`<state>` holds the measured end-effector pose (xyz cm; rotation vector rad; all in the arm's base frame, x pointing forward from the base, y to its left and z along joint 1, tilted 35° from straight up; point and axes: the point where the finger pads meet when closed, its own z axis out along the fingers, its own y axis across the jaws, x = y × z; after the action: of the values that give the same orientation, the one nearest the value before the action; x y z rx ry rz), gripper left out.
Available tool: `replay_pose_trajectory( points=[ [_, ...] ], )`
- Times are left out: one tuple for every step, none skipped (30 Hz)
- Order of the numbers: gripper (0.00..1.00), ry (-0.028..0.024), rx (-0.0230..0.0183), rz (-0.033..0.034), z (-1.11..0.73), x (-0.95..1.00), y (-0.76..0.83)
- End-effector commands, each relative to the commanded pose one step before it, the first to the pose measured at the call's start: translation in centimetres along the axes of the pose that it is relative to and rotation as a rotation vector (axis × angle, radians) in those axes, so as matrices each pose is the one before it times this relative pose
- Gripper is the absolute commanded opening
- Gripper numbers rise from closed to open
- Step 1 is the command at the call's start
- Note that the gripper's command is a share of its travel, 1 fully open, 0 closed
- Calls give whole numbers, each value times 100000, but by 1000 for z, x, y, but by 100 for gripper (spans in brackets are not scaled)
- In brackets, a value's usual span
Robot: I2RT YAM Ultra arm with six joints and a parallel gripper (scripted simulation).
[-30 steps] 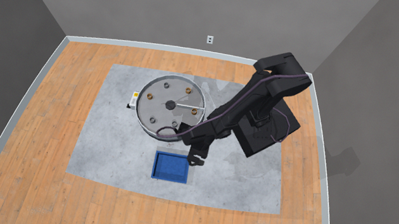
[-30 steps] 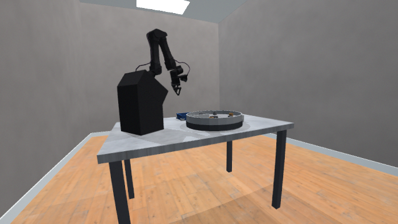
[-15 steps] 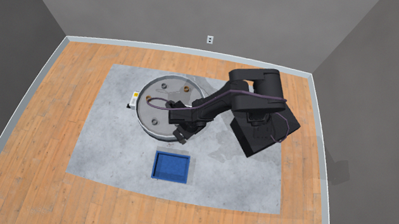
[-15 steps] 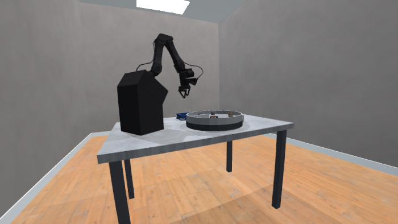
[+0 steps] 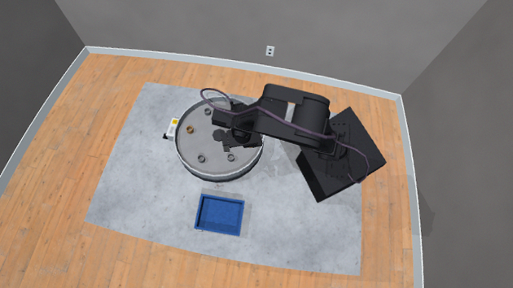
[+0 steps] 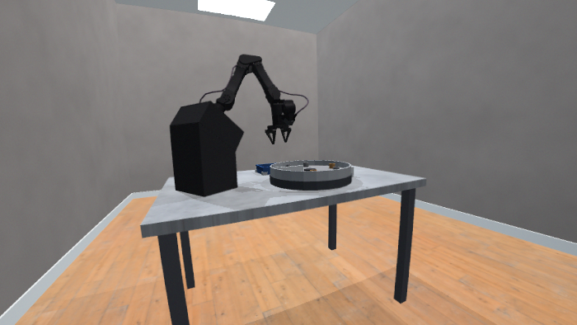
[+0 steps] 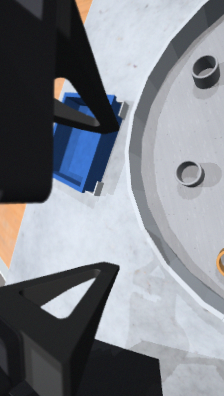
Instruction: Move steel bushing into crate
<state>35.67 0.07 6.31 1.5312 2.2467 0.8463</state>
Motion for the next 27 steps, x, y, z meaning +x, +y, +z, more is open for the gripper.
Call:
replay_pose_trajectory(
  points=[
    [100,1844,1683,9252,-467,-1028,124],
    [100,-301,855,5592,-13,-1096,-351],
    [100,-249,702,5053,-22,-996,-288],
    [100,-175,493,3868,-23,-767,-199],
    [100,-134,382,3217,-23,-640,-152],
    [100,-130,376,3403,-29,-679,-151],
    [100,-105,312,3030,-29,-606,-123],
    [100,-78,240,2484,-27,-498,-93],
    [100,-56,180,1964,-23,-394,-68],
    [100,-39,130,1482,-18,-298,-48],
    [100,-26,89,1048,-13,-211,-32],
    [100,-16,56,674,-9,-136,-20],
    [100,-9,30,372,-5,-75,-11],
    [100,-539,-1661,-820,-504,118,441],
    [100,-310,-965,-530,-290,79,258],
    [100,-3,-7,-2,-2,0,2],
    [100,0,0,0,0,0,0],
    [100,0,0,0,0,0,0],
    [100,-996,311,-4,-3,-177,-55],
    [100,-75,22,-1,0,-13,-4],
    [100,0,0,-35,0,0,0],
    [100,0,0,-189,0,0,0],
    [100,0,1,-73,0,0,0],
    [100,0,1,-8,0,0,0],
    [100,0,1,0,0,0,0],
    [100,0,0,0,0,0,0],
    [100,0,1,0,0,0,0]
  ],
)
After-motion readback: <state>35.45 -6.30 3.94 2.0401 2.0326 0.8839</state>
